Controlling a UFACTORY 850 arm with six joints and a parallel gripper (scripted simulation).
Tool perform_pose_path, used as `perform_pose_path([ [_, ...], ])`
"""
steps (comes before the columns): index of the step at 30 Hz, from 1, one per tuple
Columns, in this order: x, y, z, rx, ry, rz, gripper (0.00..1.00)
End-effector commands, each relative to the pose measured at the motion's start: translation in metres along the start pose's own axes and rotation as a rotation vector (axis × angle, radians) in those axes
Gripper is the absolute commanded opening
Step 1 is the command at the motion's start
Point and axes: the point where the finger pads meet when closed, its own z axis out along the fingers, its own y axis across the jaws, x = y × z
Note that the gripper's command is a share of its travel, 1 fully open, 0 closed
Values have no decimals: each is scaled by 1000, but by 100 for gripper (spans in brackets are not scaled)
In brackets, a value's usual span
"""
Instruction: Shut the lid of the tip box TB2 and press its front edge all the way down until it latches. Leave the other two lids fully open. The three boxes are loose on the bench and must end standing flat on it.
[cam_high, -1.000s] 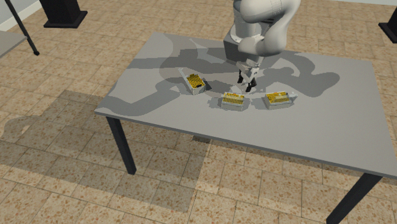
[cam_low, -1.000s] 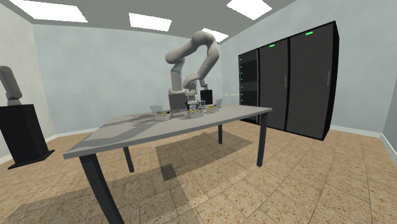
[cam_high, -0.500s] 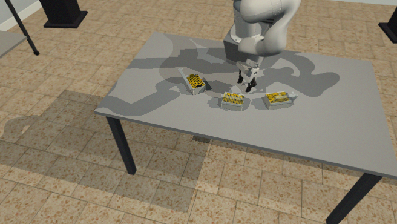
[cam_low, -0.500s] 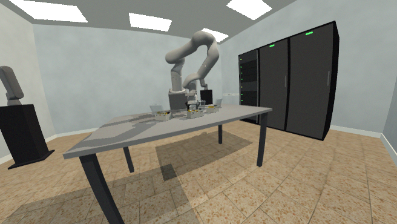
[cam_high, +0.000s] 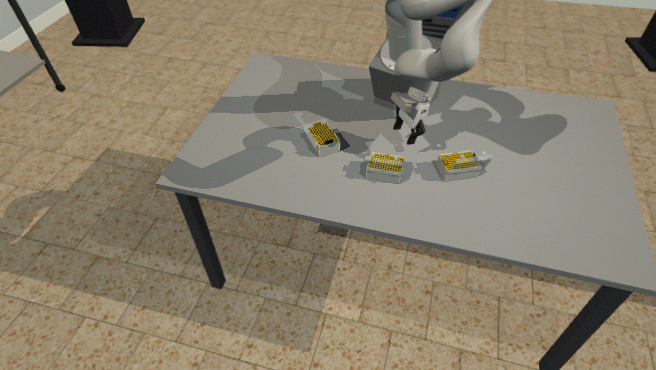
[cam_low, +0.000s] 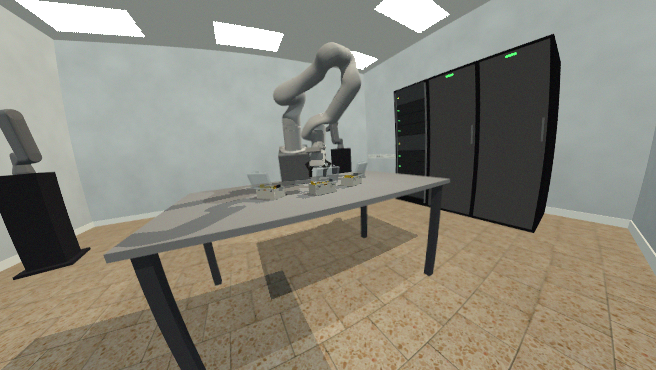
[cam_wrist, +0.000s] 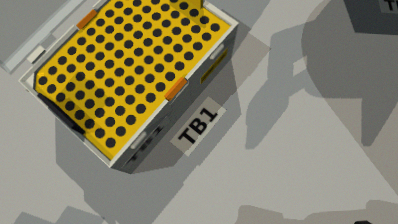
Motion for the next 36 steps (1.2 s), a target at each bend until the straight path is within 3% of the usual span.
perform_pose_path([
  [1,6,-1,-22,0,0,0,100],
  [21,29,-1,-108,0,0,0,100],
  [30,29,-1,-108,0,0,0,100],
  [36,4,-15,-115,52,0,-193,100],
])
